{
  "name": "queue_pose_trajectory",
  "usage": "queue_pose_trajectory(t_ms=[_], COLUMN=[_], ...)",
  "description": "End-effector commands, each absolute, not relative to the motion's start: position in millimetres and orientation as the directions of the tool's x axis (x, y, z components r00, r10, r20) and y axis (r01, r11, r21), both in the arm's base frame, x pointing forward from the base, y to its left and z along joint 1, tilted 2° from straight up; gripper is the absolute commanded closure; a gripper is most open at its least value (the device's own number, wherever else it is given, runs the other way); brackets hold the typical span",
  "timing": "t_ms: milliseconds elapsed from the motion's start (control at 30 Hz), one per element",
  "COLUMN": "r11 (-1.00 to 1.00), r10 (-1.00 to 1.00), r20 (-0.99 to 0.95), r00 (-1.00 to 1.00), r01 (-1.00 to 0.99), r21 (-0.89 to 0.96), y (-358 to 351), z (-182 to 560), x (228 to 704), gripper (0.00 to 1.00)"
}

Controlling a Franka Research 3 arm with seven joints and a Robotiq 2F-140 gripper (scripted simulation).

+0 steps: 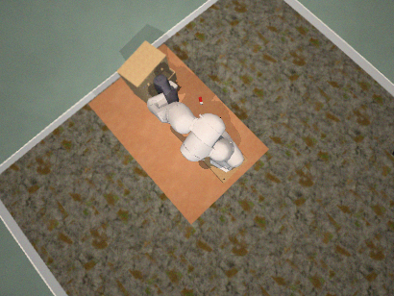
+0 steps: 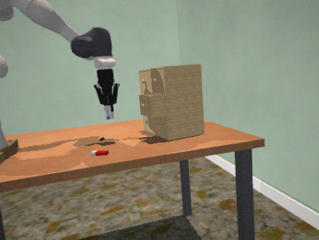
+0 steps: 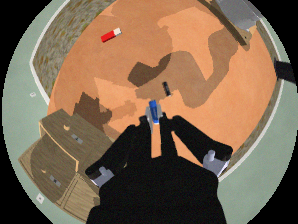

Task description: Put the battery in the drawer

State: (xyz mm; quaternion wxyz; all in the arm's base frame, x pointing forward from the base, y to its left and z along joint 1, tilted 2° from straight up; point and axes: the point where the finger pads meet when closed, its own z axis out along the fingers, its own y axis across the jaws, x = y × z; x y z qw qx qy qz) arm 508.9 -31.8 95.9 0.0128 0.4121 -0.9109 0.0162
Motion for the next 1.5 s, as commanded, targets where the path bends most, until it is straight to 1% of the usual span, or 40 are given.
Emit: queue_pose_trajectory(t_ms=[0, 167, 200, 867, 900, 1467], r11=[0.681, 0.681, 0.811, 0.811, 0.900, 0.900], r10=[-0.732, -0.732, -0.584, -0.584, -0.435, -0.435], r20=[0.035, 0.035, 0.029, 0.029, 0.022, 0.022], r00=[-0.681, -0.681, -0.811, -0.811, -0.900, -0.900], r01=[-0.732, -0.732, -0.585, -0.585, -0.436, -0.436], r21=[-0.016, -0.016, -0.022, -0.022, -0.026, -0.026], y=[-30.5, -30.5, -62.2, -62.2, -90.3, -90.3], z=[96.5, 96.5, 97.5, 97.5, 98.4, 98.4], x=[508.9, 508.9, 509.8, 509.8, 509.3, 509.3], gripper=[0.94, 0.94, 0.94, 0.94, 0.94, 0.94])
